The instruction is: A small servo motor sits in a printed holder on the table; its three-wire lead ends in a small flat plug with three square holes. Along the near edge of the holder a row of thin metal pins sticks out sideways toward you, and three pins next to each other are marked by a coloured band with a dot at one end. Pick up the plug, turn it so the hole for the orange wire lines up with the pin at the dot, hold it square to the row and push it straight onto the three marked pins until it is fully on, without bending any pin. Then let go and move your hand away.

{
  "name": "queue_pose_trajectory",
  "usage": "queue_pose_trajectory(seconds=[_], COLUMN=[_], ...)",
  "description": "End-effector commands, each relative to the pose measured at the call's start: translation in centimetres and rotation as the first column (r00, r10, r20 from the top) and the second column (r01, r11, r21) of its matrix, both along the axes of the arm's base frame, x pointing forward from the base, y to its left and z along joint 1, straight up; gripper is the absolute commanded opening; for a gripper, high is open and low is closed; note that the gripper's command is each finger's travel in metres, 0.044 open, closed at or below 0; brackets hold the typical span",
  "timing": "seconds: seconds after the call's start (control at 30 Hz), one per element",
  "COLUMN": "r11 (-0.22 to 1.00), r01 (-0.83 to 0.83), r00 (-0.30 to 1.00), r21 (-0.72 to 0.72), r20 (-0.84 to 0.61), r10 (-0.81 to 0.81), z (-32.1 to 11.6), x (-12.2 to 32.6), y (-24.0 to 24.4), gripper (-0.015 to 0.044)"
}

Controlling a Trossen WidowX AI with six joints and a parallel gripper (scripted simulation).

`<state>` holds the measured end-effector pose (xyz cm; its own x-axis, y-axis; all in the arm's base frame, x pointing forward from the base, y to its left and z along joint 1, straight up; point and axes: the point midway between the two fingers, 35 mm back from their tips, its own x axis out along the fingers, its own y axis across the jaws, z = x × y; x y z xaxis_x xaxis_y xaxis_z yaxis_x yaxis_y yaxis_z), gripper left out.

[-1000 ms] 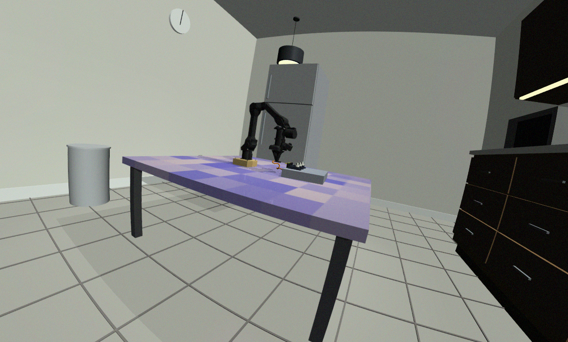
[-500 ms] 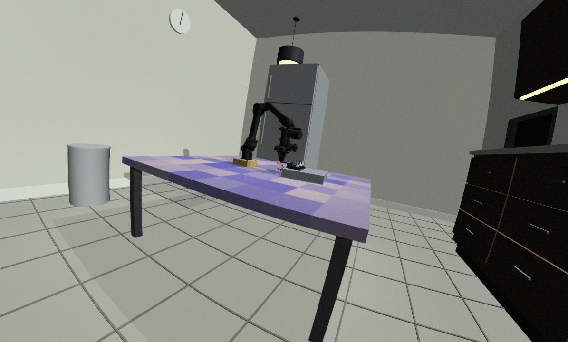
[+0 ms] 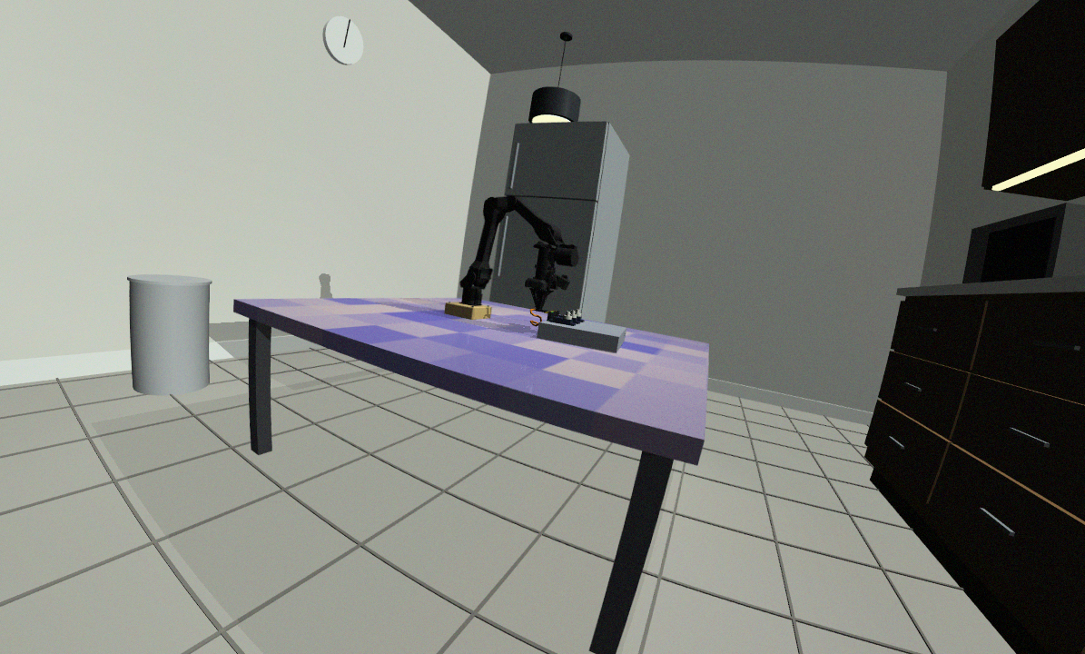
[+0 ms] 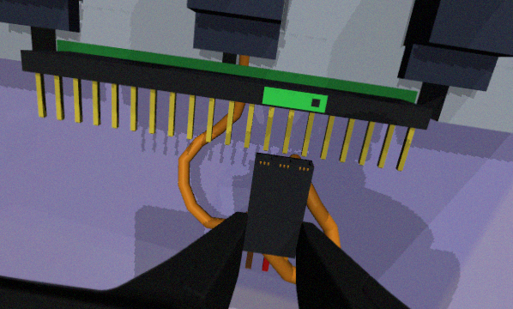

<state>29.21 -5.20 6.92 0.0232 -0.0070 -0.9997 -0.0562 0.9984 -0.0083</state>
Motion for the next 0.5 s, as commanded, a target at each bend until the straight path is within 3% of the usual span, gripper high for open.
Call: queue_pose_trajectory(seconds=[0.0, 0.47], r11=[1.000, 1.000], r01=[-0.001, -0.001], r00=[1.000, 1.000], r21=[-0.003, -0.003], r20=[-0.001, 0.000], r10=[0.001, 0.001], z=[-0.09, -0.06], x=[-0.17, 0.57], y=[-0.06, 0.04], gripper=[0.0000, 0.0000])
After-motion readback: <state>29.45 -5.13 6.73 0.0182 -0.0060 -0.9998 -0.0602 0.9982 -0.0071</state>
